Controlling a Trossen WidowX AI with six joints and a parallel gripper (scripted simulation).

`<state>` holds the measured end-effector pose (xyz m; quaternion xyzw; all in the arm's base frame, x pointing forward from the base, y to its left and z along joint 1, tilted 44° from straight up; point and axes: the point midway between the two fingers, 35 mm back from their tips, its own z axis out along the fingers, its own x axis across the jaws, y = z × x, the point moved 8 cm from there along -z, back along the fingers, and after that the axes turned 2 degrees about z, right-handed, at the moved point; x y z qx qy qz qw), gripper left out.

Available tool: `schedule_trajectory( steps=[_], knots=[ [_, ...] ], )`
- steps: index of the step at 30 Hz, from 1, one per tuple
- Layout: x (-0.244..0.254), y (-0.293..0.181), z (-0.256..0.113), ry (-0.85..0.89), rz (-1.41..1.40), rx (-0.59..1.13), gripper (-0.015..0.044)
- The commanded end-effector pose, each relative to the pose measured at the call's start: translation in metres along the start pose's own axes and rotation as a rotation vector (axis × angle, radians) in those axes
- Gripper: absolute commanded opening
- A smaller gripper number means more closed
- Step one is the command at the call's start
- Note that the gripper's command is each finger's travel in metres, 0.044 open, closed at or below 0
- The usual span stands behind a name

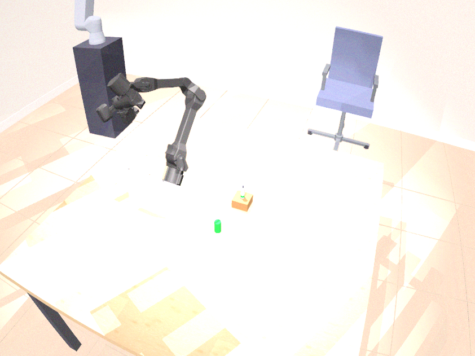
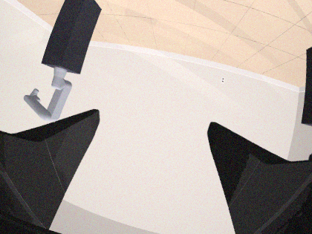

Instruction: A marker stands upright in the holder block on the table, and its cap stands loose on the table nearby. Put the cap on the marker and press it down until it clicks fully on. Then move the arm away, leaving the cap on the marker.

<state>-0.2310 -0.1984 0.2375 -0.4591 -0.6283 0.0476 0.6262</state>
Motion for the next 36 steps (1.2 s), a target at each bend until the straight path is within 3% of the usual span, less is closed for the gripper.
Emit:
schedule_trajectory(
  steps=[1,7,13,19,28,36],
  knots=[
    [-0.002,0.0,-0.001,-0.01,0.007,0.001,0.0374],
    [-0.051,0.016,-0.052,-0.324,0.22,-0.054,0.0234],
    [-0.091,0.05,-0.116,-0.589,0.404,-0.267,0.0234],
    [-0.112,0.1,-0.181,-0.695,0.522,-0.58,0.0234],
    [-0.108,0.189,-0.259,-0.554,0.582,-0.984,0.0234],
    [-0.077,0.276,-0.304,-0.105,0.674,-1.196,0.0234]
  ],
)
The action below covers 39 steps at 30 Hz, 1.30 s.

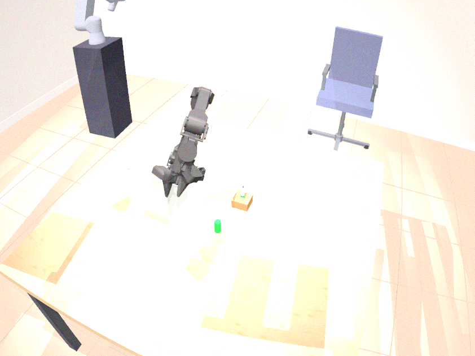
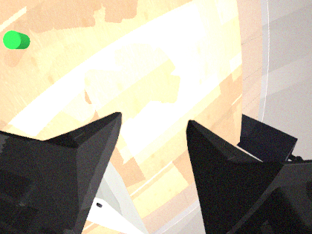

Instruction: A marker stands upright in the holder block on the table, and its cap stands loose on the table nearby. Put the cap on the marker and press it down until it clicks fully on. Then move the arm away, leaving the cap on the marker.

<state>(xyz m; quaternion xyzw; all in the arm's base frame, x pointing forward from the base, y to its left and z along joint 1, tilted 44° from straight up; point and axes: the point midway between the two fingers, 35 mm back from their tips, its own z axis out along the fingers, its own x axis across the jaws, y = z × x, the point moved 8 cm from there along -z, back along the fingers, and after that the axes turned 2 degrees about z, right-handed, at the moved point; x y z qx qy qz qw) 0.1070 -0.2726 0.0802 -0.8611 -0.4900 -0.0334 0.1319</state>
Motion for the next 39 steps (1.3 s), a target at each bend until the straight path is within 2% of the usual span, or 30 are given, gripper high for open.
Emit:
schedule_trajectory(
  steps=[1,9,17,21,39],
  knots=[
    [0.052,0.029,0.018,0.217,0.223,0.033,0.0234],
    [0.125,0.056,0.038,0.465,0.576,0.239,0.0234],
    [0.125,0.064,0.04,0.467,0.58,0.242,0.0234],
    [0.141,0.061,0.068,0.468,0.58,0.242,0.0234],
    [0.157,0.058,0.095,0.469,0.58,0.242,0.0234]
  ],
)
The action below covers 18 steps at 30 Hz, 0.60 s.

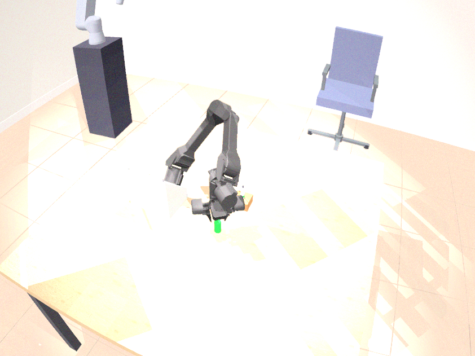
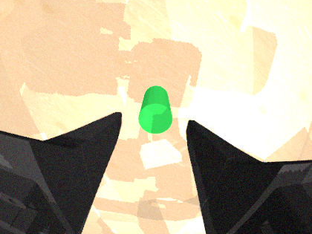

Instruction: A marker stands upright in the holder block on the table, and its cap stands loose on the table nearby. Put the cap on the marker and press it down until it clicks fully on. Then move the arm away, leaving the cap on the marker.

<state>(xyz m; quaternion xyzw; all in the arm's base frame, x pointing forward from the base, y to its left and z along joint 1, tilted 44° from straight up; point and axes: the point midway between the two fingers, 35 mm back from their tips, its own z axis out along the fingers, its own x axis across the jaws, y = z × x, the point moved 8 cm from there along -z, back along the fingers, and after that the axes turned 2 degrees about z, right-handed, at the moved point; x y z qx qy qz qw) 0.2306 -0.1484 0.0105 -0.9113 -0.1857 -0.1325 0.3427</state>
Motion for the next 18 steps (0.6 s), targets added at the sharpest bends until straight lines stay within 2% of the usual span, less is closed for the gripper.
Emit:
schedule_trajectory(
  steps=[1,18],
  knots=[
    [0.0,0.0,0.007,0.003,0.005,0.003,0.0234],
    [0.0,-0.001,0.034,0.004,0.004,0.005,0.0234]
  ],
)
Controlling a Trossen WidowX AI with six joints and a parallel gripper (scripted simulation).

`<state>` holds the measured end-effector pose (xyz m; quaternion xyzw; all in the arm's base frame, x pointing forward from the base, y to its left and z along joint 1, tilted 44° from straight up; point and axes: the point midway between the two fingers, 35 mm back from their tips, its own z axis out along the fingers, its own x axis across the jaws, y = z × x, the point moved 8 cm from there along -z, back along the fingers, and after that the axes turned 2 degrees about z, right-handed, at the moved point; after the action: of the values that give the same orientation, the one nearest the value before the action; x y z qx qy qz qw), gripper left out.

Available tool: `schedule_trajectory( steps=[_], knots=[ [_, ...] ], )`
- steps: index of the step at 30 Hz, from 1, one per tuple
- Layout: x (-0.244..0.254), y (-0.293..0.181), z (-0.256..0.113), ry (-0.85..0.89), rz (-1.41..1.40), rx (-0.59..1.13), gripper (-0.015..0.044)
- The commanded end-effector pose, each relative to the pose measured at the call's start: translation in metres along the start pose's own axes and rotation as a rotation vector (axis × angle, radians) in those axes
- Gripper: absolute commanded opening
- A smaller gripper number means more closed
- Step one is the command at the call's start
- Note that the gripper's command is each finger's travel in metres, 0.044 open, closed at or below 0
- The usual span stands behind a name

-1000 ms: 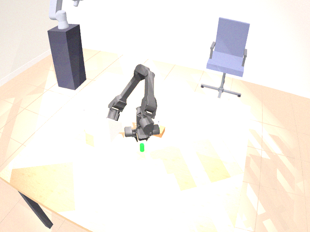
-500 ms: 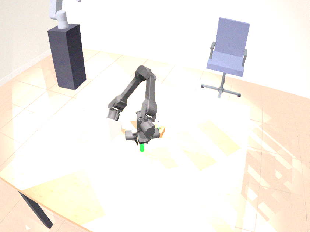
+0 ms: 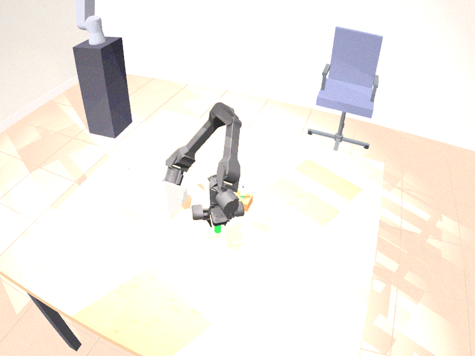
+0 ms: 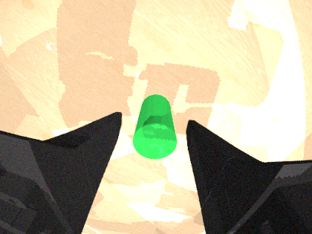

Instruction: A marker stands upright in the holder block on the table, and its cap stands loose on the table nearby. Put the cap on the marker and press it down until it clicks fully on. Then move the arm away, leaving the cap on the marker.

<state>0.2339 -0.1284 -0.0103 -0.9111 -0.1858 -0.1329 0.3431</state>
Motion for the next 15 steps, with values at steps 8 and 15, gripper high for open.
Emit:
schedule_trajectory(
  steps=[8,15],
  knots=[
    [-0.0009,-0.0013,0.0148,0.003,0.005,0.005,0.0234],
    [-0.001,-0.0015,0.0148,0.003,0.005,0.005,0.0109]
  ],
)
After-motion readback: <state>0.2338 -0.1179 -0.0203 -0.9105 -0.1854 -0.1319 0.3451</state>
